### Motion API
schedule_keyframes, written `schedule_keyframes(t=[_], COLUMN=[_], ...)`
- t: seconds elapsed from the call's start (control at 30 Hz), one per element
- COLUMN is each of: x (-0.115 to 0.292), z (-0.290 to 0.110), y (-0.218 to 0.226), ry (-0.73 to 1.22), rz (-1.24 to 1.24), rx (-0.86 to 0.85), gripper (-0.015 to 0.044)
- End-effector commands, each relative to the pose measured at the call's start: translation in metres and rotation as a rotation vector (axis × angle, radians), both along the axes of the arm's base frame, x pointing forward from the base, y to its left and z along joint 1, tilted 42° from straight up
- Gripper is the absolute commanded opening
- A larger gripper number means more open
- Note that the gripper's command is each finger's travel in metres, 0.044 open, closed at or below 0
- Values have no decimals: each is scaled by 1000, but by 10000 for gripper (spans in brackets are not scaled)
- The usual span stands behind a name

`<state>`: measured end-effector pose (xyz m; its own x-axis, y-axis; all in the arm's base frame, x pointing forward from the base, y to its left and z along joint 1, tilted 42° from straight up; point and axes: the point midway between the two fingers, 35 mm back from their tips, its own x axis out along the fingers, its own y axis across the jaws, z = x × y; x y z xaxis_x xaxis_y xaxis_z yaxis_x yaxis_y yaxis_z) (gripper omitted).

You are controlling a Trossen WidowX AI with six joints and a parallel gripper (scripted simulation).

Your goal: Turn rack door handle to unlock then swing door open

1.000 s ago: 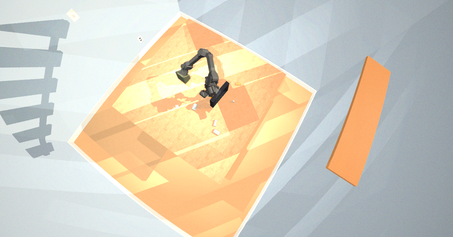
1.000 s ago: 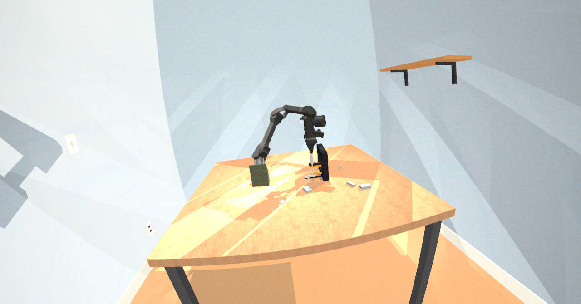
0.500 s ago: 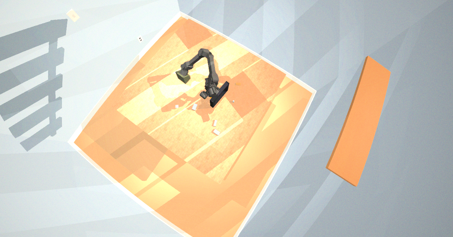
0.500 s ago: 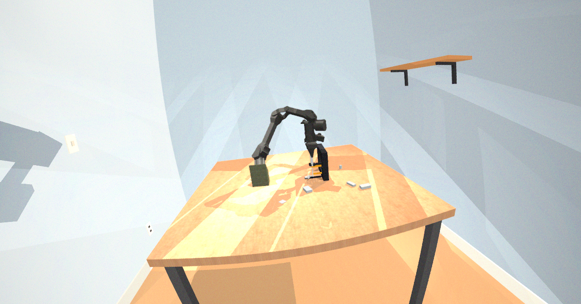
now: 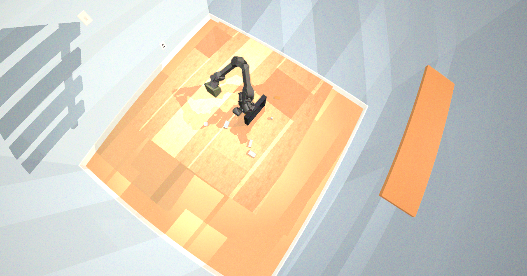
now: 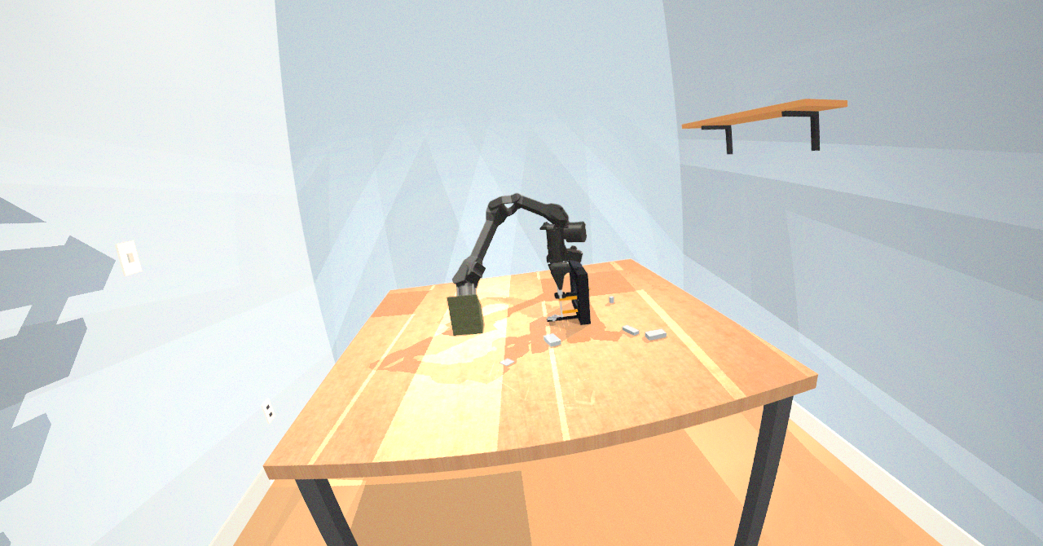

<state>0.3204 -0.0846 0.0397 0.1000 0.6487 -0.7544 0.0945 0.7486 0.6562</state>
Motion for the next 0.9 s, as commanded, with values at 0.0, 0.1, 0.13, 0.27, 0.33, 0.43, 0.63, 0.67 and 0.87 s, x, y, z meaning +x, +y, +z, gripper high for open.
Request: schedule_keyframes(t=[0.0,0.1,0.13,0.27,0.33,0.43,0.63,0.67,0.87], x=[0,0,0,0,0,0,0,0,0], z=[-3,-3,-3,-3,-3,-3,-3,-3,-3], y=[4,4,4,4,4,4,4,4,4], ry=[1,1,1,1,1,1,1,1,48], rz=[-4,-4,-4,-4,-4,-4,-4,-4,-59], rx=[5,5,5,5,5,5,5,5,12], gripper=[283,204,178,93,79,59,19,13,11])
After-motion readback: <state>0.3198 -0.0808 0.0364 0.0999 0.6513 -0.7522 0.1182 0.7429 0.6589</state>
